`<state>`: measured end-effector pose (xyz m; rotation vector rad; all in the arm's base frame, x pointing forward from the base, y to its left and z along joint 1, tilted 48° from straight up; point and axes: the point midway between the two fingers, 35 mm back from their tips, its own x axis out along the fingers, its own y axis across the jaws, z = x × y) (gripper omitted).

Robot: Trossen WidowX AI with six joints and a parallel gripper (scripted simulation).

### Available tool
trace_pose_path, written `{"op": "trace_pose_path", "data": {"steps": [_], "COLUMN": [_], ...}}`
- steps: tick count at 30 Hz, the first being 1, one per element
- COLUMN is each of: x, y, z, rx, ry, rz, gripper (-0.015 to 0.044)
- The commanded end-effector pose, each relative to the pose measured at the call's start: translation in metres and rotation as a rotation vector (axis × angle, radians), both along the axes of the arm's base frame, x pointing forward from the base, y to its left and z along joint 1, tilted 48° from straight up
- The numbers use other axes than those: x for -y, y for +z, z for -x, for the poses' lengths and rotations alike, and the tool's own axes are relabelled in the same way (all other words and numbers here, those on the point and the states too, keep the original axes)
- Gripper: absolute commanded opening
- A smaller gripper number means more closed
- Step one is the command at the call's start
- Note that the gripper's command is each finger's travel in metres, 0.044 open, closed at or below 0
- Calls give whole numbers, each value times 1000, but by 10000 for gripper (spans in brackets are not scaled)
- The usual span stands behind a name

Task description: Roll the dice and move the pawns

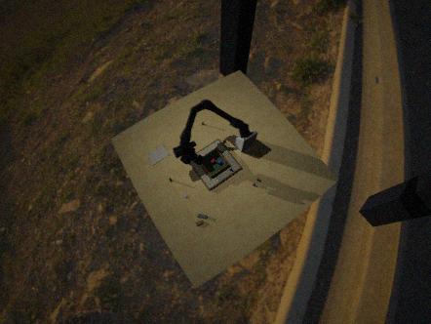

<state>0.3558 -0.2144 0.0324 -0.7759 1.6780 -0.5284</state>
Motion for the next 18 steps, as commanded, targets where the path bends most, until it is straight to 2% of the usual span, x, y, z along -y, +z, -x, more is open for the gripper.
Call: {"op": "trace_pose_path", "data": {"steps": [1, 2, 18], "x": [6, 6, 0], "y": [-7, -7, 0], "z": [4, 4, 0], "rx": [-14, -14, -1], "ry": [-4, -4, -2], "rz": [-2, -2, 0], "gripper": [0, 0, 420]}}
